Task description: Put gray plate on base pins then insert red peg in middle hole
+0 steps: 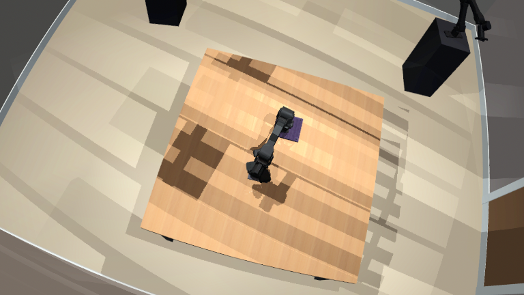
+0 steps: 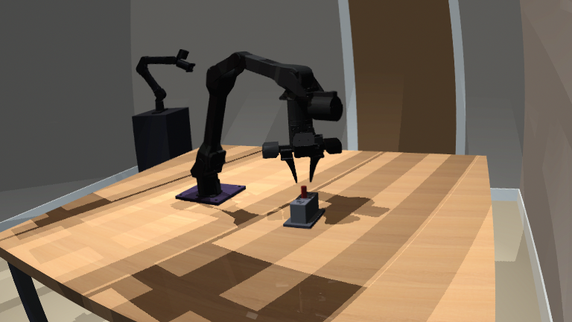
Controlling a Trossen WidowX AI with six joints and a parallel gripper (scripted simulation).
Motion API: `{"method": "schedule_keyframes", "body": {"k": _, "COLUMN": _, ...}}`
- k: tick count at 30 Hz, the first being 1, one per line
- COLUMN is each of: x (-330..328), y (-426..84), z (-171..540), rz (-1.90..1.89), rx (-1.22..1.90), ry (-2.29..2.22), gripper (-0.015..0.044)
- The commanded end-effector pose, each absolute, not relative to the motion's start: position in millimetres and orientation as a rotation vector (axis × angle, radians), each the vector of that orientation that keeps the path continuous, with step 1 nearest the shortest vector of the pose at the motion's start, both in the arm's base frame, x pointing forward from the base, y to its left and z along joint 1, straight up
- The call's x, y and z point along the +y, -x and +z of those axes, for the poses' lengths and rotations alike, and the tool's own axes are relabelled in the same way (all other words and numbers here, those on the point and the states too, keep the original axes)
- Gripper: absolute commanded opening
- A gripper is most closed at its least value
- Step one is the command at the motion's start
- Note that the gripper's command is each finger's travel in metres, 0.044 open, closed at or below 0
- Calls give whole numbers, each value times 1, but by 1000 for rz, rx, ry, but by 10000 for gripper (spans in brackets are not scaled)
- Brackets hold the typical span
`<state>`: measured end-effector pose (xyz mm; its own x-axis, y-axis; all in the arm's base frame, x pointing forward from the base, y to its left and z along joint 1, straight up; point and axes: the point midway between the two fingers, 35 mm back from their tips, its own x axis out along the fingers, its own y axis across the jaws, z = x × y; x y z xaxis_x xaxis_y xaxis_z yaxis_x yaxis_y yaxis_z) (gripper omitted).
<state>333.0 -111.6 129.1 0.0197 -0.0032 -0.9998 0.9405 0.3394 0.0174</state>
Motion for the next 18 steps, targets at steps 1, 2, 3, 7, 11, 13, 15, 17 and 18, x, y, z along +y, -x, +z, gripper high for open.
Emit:
{"method": "schedule_keyframes", "body": {"k": 1, "x": -111, "y": -333, "z": 133, "rz": -943, "rx": 1330, "ry": -953, "gripper": 150}}
{"method": "schedule_keyframes", "body": {"k": 2, "x": -111, "y": -333, "z": 133, "rz": -943, "rx": 1330, "ry": -953, "gripper": 150}}
{"method": "schedule_keyframes", "body": {"k": 3, "x": -111, "y": -333, "z": 134, "rz": -943, "rx": 1330, "ry": -953, "gripper": 150}}
{"method": "schedule_keyframes", "body": {"k": 7, "x": -110, "y": -332, "z": 136, "rz": -943, "rx": 1330, "ry": -953, "gripper": 150}}
{"method": "schedule_keyframes", "body": {"k": 11, "x": -109, "y": -332, "z": 138, "rz": -943, "rx": 1330, "ry": -953, "gripper": 150}}
{"method": "schedule_keyframes", "body": {"k": 13, "x": -109, "y": -332, "z": 139, "rz": -943, "rx": 1331, "ry": -953, "gripper": 150}}
{"method": "schedule_keyframes", "body": {"k": 15, "x": -109, "y": -332, "z": 141, "rz": -943, "rx": 1331, "ry": -953, "gripper": 150}}
{"method": "schedule_keyframes", "body": {"k": 17, "x": -108, "y": -332, "z": 142, "rz": -943, "rx": 1331, "ry": -953, "gripper": 150}}
{"method": "schedule_keyframes", "body": {"k": 18, "x": -108, "y": -331, "z": 142, "rz": -943, "rx": 1331, "ry": -953, "gripper": 150}}
